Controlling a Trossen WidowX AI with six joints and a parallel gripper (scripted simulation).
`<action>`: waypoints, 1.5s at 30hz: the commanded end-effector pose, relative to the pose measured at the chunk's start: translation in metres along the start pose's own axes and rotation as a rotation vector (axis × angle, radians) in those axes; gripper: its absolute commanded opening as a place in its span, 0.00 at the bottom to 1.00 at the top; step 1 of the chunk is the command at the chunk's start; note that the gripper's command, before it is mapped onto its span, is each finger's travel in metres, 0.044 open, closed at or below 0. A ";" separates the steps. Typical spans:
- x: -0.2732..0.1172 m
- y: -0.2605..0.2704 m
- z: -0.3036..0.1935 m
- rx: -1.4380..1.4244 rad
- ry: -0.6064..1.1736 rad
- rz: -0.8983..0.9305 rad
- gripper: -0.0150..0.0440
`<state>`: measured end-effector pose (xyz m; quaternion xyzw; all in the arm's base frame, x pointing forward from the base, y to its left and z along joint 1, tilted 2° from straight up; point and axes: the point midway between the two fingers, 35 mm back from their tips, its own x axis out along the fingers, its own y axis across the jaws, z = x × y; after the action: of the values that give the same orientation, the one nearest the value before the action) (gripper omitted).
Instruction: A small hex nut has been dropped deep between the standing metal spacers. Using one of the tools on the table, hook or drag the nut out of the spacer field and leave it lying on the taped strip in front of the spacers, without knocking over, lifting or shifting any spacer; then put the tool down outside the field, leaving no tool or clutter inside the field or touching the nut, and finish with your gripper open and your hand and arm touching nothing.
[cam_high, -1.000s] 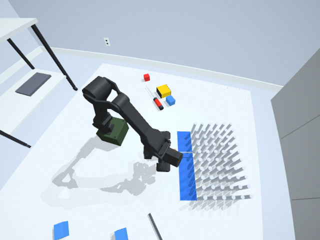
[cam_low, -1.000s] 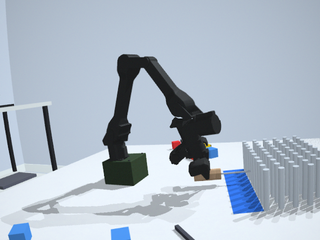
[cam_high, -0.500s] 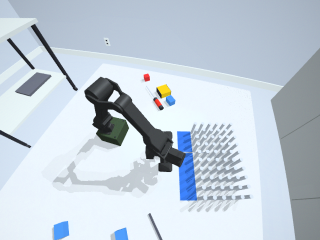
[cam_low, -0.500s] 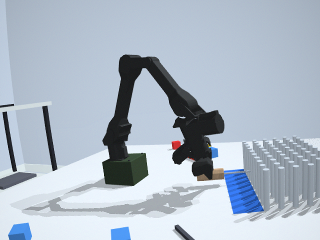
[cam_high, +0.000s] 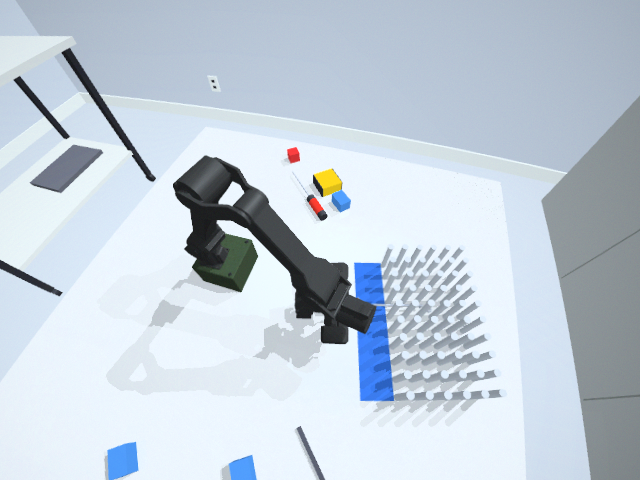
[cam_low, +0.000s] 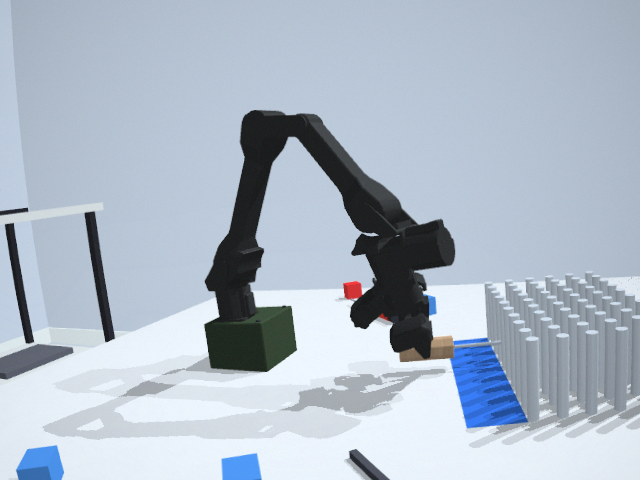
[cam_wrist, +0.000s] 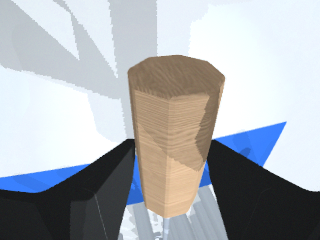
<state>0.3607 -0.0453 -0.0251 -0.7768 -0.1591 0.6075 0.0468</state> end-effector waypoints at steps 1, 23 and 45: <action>-0.001 0.001 -0.005 0.000 0.006 0.004 0.25; 0.003 0.000 -0.018 -0.001 0.008 0.004 0.25; 0.006 -0.001 -0.031 -0.001 0.010 0.004 0.25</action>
<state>0.3874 -0.0386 -0.0251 -0.7776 -0.1593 0.6064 0.0468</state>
